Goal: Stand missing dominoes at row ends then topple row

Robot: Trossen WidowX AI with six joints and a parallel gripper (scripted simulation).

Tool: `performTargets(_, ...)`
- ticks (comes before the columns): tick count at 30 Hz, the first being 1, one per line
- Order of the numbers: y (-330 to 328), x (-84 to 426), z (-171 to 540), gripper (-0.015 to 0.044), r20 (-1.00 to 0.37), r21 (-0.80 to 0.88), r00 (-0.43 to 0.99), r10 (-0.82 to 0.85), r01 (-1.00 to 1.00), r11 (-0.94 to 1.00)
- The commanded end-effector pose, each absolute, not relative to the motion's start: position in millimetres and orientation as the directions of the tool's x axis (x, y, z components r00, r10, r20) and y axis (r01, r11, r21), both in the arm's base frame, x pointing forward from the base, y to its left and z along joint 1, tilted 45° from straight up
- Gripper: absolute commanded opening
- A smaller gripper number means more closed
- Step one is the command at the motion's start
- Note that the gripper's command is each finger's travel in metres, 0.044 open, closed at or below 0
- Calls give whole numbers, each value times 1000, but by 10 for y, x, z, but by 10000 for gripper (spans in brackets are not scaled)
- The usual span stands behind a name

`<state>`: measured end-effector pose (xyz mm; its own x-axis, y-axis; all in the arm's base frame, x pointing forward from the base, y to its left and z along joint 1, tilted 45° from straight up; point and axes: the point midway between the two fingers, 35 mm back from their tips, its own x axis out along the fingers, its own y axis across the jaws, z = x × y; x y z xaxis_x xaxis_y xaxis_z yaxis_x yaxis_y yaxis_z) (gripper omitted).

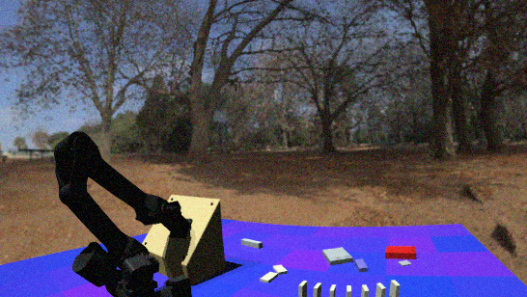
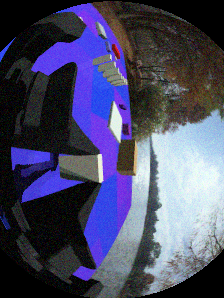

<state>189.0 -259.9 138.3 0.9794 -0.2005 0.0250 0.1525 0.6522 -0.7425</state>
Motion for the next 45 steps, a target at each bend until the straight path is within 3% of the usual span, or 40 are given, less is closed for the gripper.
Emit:
performTargets(1, -2658, 1872, 1291, 107, 25, -753, 980, -195, 147, 642)
performTargets(15, -2682, 1862, 1237, 107, 24, -754, 980, -195, 146, 640)
performTargets(28, -2682, 1862, 1237, 440, 24, -754, 980, -195, 146, 640)
performTargets(45, -2389, 2005, 1612, 440, 18, -732, 978, -208, 155, 663)
